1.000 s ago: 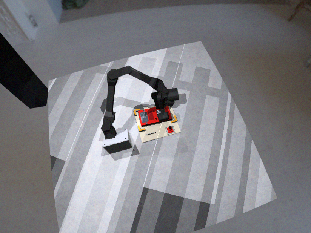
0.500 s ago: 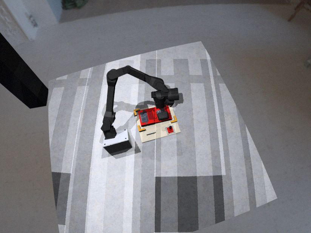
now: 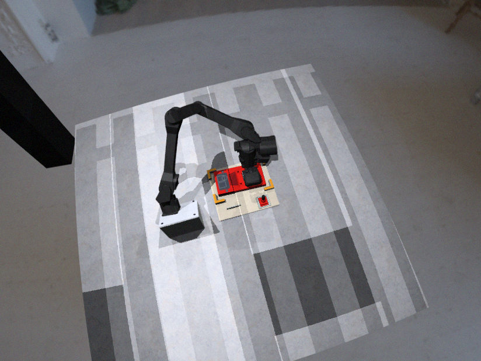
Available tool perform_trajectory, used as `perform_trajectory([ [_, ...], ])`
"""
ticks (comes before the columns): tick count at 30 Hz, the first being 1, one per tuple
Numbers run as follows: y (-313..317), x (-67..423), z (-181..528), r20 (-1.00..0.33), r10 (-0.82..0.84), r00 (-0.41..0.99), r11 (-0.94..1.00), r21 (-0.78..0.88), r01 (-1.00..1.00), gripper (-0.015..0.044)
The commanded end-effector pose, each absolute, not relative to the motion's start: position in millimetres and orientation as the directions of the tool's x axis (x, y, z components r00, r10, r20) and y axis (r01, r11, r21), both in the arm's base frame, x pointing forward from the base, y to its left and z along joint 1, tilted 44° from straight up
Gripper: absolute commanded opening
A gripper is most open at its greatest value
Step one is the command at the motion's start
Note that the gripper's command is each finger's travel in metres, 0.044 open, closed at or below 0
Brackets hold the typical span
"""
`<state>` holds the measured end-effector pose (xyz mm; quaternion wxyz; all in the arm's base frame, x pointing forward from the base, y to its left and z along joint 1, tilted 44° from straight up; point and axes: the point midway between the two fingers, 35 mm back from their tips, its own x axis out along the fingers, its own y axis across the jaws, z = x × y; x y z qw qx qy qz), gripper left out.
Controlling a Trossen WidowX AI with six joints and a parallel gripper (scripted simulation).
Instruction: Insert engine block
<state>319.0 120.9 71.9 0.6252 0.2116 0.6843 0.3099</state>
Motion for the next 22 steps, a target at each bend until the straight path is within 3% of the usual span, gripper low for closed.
perform_trajectory([
  [1,120.7,319.0,72.2,-0.725,0.677,-0.129,0.718,0.688,-0.103,0.0046],
  [3,120.7,319.0,72.2,-0.725,0.677,-0.129,0.718,0.688,-0.103,0.0],
  [21,120.7,319.0,72.2,-0.725,0.677,-0.129,0.718,0.688,-0.103,0.0],
  [22,120.7,319.0,72.2,-0.725,0.677,-0.129,0.718,0.688,-0.103,0.0026],
])
